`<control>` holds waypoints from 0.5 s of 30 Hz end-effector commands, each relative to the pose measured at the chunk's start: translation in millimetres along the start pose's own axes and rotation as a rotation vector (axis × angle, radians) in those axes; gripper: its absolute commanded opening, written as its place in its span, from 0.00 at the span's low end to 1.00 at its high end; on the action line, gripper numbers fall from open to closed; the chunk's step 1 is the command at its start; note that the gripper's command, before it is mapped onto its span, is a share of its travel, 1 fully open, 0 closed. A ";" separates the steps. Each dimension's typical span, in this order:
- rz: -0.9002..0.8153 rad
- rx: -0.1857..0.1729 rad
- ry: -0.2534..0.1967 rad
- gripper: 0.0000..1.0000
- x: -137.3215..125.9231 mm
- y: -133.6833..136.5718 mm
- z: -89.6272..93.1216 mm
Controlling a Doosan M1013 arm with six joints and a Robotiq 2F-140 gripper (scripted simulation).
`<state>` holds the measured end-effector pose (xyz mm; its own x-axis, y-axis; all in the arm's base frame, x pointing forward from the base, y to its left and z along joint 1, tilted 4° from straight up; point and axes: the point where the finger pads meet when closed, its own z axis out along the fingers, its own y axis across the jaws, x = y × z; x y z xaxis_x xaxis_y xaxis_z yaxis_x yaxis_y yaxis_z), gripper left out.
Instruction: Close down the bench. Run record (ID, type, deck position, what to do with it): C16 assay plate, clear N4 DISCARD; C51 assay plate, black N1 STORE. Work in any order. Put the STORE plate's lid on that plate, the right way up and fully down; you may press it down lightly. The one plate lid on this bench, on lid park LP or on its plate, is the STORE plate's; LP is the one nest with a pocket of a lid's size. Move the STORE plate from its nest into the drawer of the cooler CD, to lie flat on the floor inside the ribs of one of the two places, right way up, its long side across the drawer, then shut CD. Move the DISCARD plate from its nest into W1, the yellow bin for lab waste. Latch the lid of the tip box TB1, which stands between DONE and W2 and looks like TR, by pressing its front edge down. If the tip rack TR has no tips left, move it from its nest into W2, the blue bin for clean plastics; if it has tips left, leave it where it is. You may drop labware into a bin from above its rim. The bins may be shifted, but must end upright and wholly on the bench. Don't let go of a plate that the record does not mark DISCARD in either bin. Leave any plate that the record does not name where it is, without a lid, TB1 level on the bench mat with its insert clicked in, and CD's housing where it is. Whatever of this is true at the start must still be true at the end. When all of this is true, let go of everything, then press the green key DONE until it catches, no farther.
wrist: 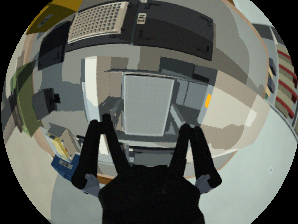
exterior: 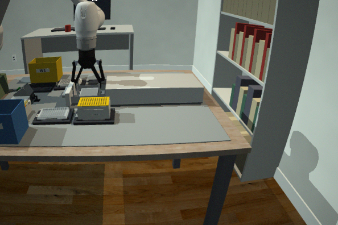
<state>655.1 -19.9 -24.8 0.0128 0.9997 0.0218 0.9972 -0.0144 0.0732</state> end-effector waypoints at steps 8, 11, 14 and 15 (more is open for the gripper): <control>0.000 0.000 0.000 0.66 0.1 0.0 -0.1; 0.000 0.000 0.000 0.66 0.1 0.0 -0.1; 0.000 0.000 0.000 0.66 0.1 0.0 -1.5; 0.000 0.000 0.000 0.66 0.1 0.0 -2.8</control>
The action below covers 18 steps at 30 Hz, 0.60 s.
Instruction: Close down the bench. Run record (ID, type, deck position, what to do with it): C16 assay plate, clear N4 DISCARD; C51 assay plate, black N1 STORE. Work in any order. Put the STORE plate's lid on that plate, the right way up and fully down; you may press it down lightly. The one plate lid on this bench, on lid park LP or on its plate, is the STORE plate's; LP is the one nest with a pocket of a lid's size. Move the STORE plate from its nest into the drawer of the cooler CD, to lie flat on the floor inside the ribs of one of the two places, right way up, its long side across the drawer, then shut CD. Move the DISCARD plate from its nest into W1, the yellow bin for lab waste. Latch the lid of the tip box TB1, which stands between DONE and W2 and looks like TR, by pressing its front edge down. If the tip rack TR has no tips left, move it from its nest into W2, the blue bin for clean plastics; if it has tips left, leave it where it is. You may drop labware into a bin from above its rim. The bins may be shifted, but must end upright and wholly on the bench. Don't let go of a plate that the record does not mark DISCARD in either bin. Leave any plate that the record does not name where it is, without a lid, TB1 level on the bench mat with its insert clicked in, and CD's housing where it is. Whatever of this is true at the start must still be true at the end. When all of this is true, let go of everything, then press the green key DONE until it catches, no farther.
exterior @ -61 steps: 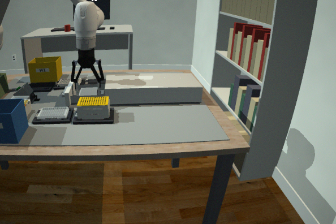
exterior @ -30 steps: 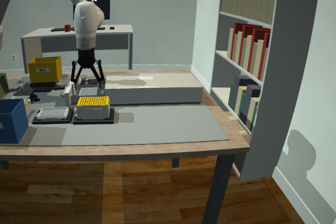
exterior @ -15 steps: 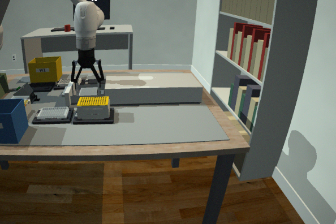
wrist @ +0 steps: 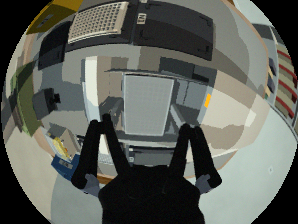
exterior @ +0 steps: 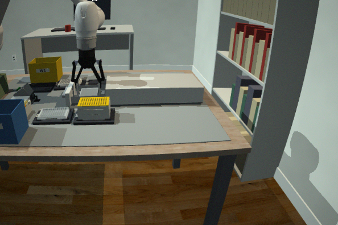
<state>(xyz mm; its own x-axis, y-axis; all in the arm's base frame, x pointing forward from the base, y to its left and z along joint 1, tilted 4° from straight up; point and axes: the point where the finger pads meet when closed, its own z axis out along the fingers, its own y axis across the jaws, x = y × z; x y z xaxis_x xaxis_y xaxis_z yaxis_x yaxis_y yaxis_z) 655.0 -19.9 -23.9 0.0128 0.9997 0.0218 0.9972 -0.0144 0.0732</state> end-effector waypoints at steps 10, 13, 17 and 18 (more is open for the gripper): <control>0.000 0.000 0.000 0.66 0.1 0.0 -12.6; 0.000 0.000 0.000 0.66 0.1 0.0 -16.6; 0.000 0.000 0.000 0.66 0.1 0.0 -22.0; 0.000 0.000 0.000 0.66 0.1 0.0 -23.3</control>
<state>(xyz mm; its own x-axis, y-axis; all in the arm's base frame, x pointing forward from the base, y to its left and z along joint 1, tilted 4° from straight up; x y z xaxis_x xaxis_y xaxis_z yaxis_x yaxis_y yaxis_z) 653.5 -20.4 -3.5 0.0128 0.9997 0.0218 0.9972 -0.0144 0.0732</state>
